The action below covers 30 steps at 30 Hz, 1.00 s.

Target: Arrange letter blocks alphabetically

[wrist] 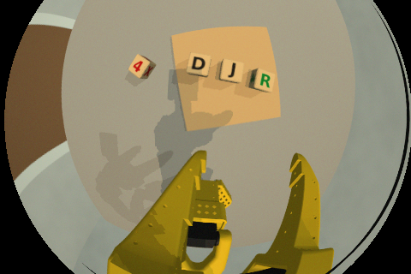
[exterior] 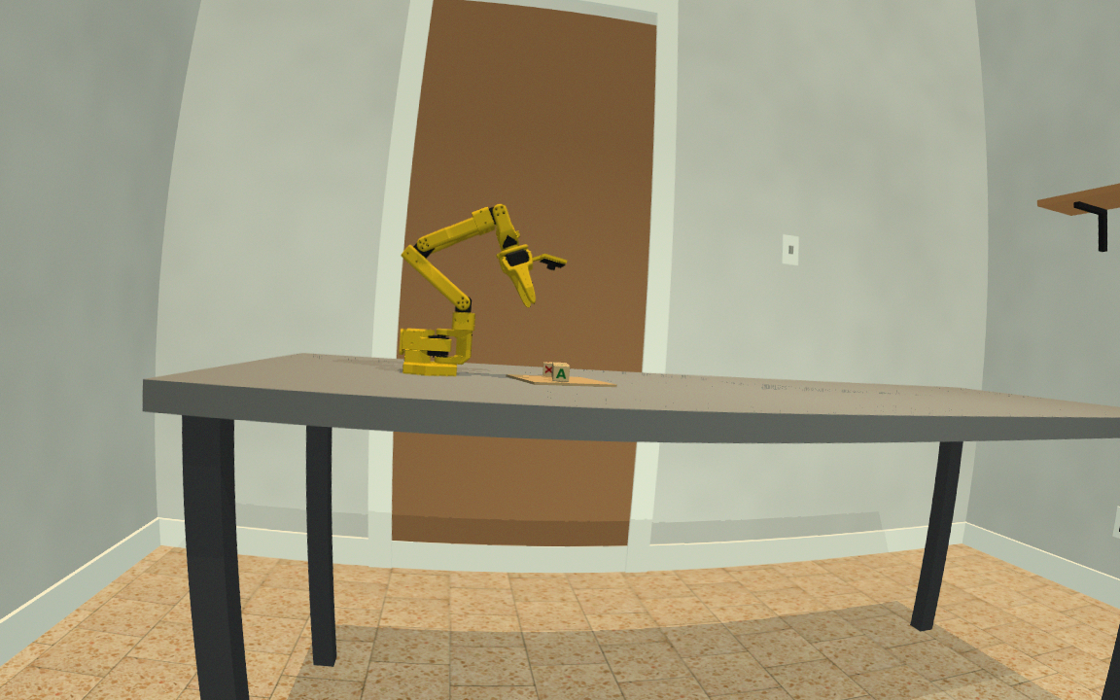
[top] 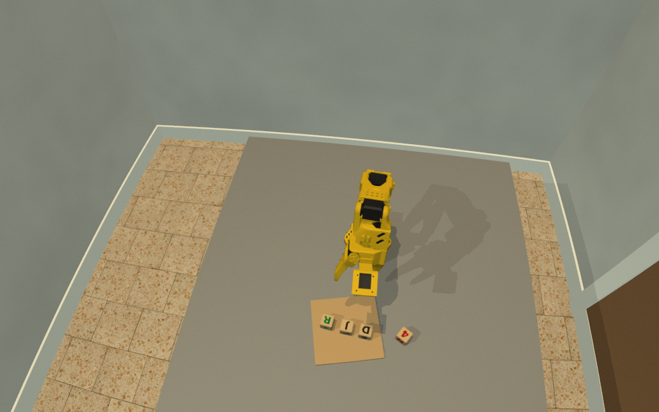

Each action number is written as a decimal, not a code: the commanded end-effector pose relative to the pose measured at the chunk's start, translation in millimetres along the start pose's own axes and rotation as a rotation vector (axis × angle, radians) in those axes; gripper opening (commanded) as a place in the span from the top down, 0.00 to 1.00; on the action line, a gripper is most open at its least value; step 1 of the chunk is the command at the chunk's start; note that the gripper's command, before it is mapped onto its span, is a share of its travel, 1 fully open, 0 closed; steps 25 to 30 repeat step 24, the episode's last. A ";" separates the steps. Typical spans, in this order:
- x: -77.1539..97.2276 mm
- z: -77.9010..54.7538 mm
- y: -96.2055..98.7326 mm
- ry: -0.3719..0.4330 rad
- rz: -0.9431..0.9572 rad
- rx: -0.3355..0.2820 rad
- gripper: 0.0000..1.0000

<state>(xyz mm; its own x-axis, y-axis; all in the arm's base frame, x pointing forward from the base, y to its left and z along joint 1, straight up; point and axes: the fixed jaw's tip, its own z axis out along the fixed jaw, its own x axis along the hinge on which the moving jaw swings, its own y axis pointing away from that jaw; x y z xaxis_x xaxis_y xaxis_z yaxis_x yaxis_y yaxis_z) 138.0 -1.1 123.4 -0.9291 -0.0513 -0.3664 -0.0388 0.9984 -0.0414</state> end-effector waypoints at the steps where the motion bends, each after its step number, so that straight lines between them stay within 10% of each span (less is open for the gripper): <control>1: -2.9 -4.8 1.0 -0.041 0.027 -0.001 0.67; 30: -2.8 -4.9 1.2 -0.043 0.034 -0.001 0.67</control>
